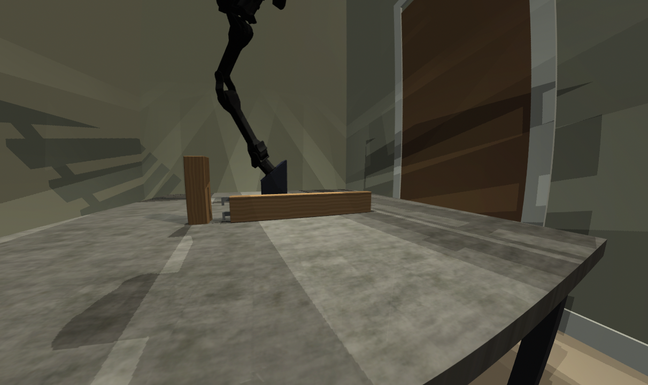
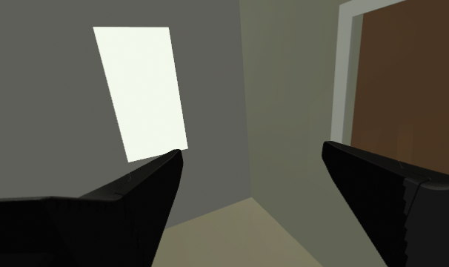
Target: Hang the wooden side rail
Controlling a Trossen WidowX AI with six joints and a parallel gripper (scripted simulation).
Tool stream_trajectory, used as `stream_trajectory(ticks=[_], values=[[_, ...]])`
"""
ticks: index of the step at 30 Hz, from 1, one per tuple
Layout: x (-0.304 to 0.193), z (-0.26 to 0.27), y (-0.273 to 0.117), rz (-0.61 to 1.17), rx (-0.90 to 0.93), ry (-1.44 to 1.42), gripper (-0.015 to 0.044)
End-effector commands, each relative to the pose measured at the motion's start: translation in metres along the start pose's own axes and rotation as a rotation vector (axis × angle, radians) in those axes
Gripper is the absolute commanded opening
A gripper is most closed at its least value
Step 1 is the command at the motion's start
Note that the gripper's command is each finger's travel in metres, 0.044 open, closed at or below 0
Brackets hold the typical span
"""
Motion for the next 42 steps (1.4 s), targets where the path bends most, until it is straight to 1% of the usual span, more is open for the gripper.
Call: stream_trajectory(ticks=[1, 2, 9, 19, 31, 42], values=[[0.001, -0.001, -0.001, -0.005, -0.002, 0.004, 0.0426], [0.004, -0.003, -0.002, -0.021, -0.007, 0.014, 0.044], [0.046, -0.03, -0.03, -0.24, -0.07, 0.158, 0.044], [0.099, -0.071, -0.089, -0.58, -0.119, 0.344, 0.044], [0.141, -0.118, -0.184, -1.01, -0.116, 0.511, 0.044], [0.154, -0.154, -0.284, -1.405, -0.048, 0.607, 0.044]])
Point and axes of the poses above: the point midway between the two fingers, 35 mm back from their tips, its own y axis out along the fingers, its own z axis across the jaws, x = y × z, the point moved 3 cm from there along -y, back along the fingers, and after that the axes turned 8 degrees about -y, right-handed, at the moved point
